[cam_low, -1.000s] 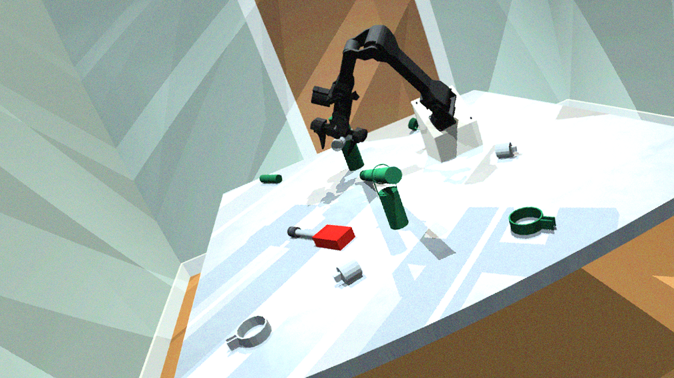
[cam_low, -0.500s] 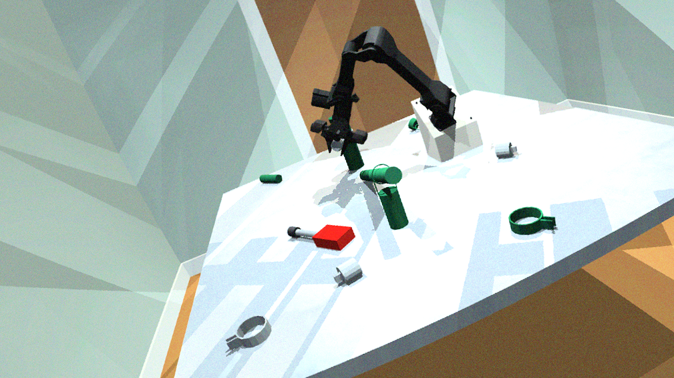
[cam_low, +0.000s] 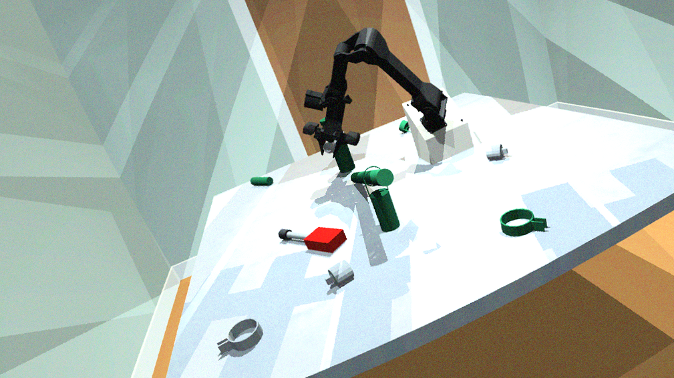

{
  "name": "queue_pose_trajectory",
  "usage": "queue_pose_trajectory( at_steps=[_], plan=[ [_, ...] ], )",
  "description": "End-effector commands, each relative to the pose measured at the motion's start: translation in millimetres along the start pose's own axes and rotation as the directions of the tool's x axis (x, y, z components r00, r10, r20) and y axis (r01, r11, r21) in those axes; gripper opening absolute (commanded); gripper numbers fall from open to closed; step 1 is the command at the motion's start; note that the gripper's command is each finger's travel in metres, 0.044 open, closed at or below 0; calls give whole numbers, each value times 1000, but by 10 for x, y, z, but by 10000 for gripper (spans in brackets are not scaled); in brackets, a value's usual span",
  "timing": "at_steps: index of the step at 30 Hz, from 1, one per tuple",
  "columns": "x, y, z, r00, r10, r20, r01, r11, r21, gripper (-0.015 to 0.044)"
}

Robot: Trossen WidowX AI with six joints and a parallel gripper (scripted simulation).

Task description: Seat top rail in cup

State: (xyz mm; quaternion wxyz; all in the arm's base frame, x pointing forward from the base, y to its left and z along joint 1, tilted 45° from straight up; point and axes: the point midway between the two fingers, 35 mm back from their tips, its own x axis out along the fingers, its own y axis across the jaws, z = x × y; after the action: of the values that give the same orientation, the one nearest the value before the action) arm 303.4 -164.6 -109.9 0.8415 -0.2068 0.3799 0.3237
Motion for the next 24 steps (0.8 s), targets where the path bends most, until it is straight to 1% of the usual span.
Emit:
queue_pose_trajectory(
  at_steps=[1, 5, 24],
  plan=[
    [-16, 34, -14, 1000, 0, 12, 0, 1000, -29, 0],
    [-37, 72, -17, 999, 1, 35, 1, 998, -70, 0],
    [-84, 153, -32, 996, 8, 85, 6, 988, -157, 0]
  ],
)
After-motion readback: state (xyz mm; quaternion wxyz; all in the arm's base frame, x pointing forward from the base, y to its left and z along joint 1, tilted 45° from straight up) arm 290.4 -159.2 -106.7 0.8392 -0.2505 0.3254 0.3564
